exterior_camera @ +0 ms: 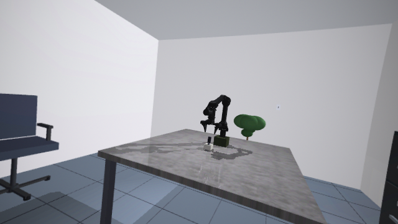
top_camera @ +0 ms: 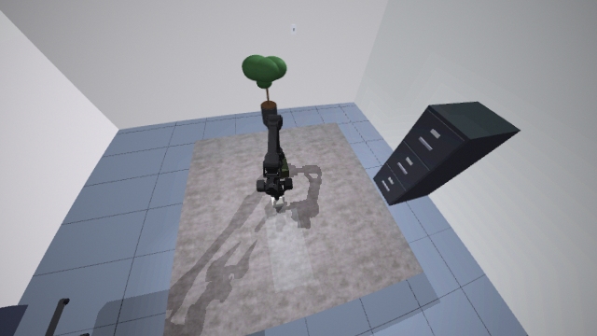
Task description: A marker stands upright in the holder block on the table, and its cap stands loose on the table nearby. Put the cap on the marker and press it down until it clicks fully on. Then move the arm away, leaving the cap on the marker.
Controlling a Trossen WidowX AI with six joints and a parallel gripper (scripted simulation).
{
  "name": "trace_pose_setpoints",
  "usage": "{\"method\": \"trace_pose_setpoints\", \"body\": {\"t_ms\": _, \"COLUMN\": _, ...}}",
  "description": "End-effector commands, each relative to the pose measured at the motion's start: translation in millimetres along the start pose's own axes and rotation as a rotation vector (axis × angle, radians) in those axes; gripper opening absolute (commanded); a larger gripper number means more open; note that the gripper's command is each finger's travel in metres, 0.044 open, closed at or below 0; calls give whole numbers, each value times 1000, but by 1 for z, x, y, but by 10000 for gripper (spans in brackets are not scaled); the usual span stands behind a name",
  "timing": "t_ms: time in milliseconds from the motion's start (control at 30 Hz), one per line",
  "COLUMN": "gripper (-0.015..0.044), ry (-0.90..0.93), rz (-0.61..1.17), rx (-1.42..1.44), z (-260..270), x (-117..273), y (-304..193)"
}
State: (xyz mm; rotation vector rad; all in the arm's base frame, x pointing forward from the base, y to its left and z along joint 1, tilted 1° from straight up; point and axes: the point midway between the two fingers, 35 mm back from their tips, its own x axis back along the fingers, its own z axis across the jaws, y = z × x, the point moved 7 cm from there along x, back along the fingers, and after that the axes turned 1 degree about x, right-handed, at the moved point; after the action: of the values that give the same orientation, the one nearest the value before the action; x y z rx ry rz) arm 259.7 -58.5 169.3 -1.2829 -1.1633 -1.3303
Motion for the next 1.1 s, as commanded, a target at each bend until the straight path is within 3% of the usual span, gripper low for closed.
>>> {"method": "trace_pose_setpoints", "body": {"t_ms": 0, "gripper": 440, "ry": 1, "rz": 10, "rx": 2, "z": 0, "x": 8, "y": -2}}
{"method": "trace_pose_setpoints", "body": {"t_ms": 133, "gripper": 335, "ry": -1, "rz": 9, "rx": 130, "z": 3, "x": -2, "y": -4}}
{"method": "trace_pose_setpoints", "body": {"t_ms": 567, "gripper": 0, "ry": -1, "rz": 9, "rx": 130, "z": 3, "x": -2, "y": -4}}
{"method": "trace_pose_setpoints", "body": {"t_ms": 1067, "gripper": 0, "ry": -1, "rz": 9, "rx": 130, "z": 3, "x": -6, "y": -4}}
